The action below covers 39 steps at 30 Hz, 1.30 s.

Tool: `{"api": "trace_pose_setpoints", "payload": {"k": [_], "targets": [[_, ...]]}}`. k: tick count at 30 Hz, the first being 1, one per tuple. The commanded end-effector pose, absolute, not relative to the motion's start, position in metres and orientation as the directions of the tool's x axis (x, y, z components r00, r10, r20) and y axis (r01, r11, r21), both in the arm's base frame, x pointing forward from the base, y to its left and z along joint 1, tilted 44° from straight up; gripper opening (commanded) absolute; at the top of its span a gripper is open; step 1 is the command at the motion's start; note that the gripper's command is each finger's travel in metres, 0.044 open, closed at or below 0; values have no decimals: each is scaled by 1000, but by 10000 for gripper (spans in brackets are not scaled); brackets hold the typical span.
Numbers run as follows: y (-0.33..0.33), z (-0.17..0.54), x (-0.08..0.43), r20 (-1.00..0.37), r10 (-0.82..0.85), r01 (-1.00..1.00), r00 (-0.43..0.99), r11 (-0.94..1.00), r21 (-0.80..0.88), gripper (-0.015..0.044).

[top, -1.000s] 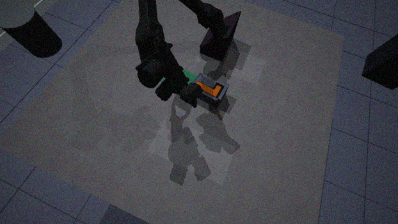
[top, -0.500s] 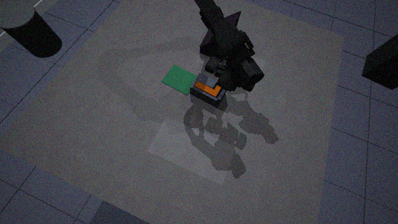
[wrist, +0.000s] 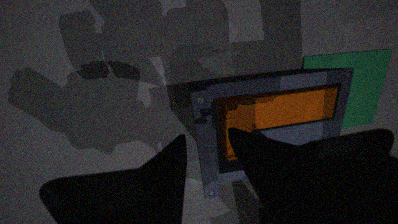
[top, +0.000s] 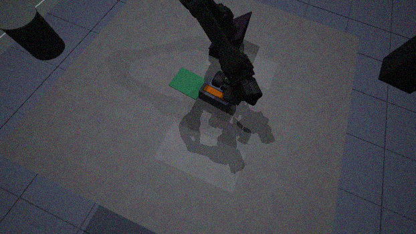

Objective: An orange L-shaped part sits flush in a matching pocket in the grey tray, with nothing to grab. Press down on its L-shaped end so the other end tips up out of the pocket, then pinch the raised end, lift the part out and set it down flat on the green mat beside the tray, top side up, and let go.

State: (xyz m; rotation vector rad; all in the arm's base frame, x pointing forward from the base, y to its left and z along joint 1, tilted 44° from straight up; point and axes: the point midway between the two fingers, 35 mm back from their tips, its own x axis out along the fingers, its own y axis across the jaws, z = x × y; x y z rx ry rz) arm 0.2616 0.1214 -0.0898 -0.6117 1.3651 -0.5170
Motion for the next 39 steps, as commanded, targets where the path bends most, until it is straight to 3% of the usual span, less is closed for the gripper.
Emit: {"api": "trace_pose_setpoints", "payload": {"k": [1,39], "targets": [[118,-92,262,-732,-666,-15,142,738,-674,180],[96,-116,267,-731,-667,-14,143,737,-675,180]]}}
